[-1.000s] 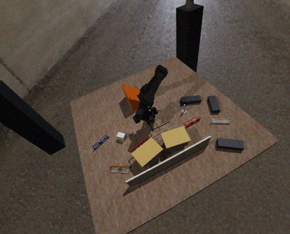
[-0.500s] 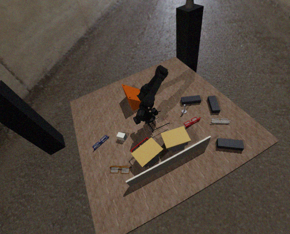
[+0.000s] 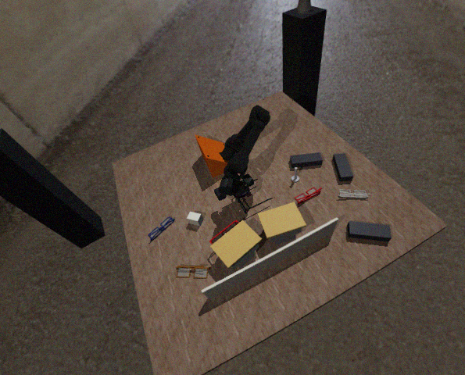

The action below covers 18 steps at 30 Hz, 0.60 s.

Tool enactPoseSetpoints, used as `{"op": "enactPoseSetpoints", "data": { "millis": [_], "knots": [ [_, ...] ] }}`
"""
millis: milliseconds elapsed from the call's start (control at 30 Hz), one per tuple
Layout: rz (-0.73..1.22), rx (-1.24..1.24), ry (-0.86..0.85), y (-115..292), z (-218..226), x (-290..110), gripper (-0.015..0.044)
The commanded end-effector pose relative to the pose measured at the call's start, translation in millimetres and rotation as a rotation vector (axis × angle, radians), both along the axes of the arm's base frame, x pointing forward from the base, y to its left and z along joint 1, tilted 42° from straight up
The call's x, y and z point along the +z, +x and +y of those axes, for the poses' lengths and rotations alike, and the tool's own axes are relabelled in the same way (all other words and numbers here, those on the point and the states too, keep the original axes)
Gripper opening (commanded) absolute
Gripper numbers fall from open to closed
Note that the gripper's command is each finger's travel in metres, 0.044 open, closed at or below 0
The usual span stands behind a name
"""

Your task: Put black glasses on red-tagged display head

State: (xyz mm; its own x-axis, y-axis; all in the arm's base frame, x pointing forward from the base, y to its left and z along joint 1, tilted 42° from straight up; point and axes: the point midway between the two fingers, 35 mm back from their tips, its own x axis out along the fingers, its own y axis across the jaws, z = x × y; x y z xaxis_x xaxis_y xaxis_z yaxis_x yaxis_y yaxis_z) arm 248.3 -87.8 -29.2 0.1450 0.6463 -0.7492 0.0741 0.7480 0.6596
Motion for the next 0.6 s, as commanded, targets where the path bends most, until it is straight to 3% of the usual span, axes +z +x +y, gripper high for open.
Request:
{"op": "enactPoseSetpoints", "data": {
  "millis": [0,33,167,567],
  "knots": [
    [0.006,-0.003,0.01,-1.6,4.3,-2.0,0.0],
    [0.006,-0.003,0.01,-1.6,4.3,-2.0,0.0],
    [0.0,0.001,0.001,-0.1,1.0,-0.7,0.0105],
    [0.002,0.0,0.002,-0.5,1.8,2.3,0.0108]
  ]
}}
